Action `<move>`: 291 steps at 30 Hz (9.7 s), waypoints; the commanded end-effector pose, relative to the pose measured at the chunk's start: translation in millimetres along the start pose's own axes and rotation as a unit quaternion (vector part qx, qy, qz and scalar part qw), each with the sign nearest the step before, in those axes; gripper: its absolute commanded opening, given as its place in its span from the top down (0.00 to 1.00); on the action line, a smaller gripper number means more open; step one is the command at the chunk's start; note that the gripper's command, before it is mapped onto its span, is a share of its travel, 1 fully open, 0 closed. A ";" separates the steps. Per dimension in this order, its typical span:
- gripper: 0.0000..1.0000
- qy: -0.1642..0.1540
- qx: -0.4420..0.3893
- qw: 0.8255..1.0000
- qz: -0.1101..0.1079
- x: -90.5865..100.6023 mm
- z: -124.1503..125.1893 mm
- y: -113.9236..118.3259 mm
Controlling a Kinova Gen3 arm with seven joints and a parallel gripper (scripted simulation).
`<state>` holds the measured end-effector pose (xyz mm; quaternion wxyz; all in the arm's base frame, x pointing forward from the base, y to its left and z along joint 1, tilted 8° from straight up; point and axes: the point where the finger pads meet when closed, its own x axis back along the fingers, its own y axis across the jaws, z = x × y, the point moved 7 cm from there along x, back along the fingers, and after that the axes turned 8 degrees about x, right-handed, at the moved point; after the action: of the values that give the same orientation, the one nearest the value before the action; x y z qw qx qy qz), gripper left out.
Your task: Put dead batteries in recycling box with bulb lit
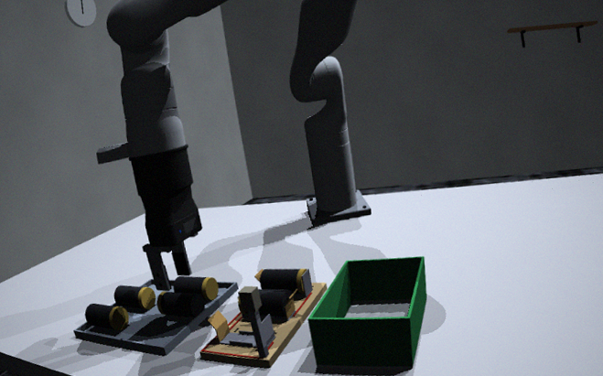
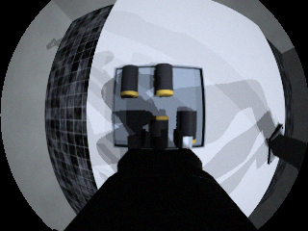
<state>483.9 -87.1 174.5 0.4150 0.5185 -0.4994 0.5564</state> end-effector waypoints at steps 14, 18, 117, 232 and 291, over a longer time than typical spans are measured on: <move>0.10 0.000 0.000 1.000 0.001 0.6 0.6 -0.1; 0.10 0.000 0.000 1.000 0.001 0.6 0.6 -0.1; 0.43 0.000 0.000 1.000 0.001 -44.4 0.8 -0.7; 0.43 0.000 0.041 0.999 0.001 87.0 0.8 -0.5; 0.43 0.000 0.315 0.949 0.000 87.0 0.7 -0.5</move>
<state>474.5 -92.0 258.9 0.2369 0.6221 -0.3017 0.6825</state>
